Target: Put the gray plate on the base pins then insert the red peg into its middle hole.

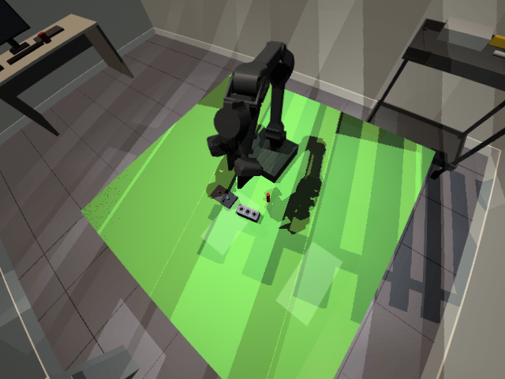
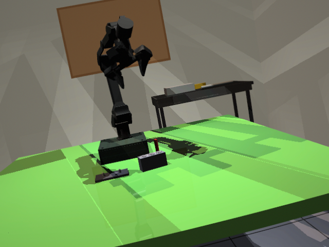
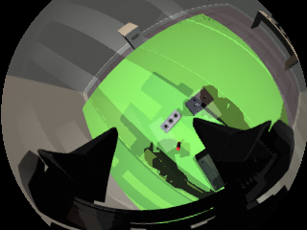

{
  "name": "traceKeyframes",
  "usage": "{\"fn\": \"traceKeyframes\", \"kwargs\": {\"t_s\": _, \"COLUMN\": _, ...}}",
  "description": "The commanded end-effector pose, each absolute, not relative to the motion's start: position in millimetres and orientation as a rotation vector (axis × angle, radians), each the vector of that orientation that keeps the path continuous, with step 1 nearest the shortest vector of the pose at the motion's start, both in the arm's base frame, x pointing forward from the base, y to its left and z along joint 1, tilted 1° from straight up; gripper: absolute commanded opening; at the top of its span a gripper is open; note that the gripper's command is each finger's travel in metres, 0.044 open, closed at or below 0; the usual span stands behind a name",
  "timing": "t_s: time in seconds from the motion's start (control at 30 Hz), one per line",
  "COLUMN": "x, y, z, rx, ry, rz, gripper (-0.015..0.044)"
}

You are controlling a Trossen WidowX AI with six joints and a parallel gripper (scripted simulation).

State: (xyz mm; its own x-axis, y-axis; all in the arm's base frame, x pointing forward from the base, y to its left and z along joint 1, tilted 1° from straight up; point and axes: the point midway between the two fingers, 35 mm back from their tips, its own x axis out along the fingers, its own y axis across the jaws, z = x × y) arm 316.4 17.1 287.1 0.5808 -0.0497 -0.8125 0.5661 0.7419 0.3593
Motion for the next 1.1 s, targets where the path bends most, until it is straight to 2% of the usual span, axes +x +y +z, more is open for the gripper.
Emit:
{"fn": "traceKeyframes", "kwargs": {"t_s": 0.0, "x": 342, "y": 25, "z": 222, "rx": 0.918, "ry": 1.058, "rz": -0.649, "gripper": 0.0440}}
{"fn": "traceKeyframes", "kwargs": {"t_s": 0.27, "x": 353, "y": 32, "z": 127, "rx": 1.194, "ry": 1.202, "rz": -1.132, "gripper": 0.0440}}
{"fn": "traceKeyframes", "kwargs": {"t_s": 0.6, "x": 354, "y": 32, "z": 123, "rx": 1.198, "ry": 1.203, "rz": -1.142, "gripper": 0.0440}}
{"fn": "traceKeyframes", "kwargs": {"t_s": 0.8, "x": 354, "y": 29, "z": 62, "rx": 1.198, "ry": 1.203, "rz": -1.142, "gripper": 0.0440}}
{"fn": "traceKeyframes", "kwargs": {"t_s": 1.07, "x": 354, "y": 29, "z": 45, "rx": 1.198, "ry": 1.203, "rz": -1.142, "gripper": 0.0440}}
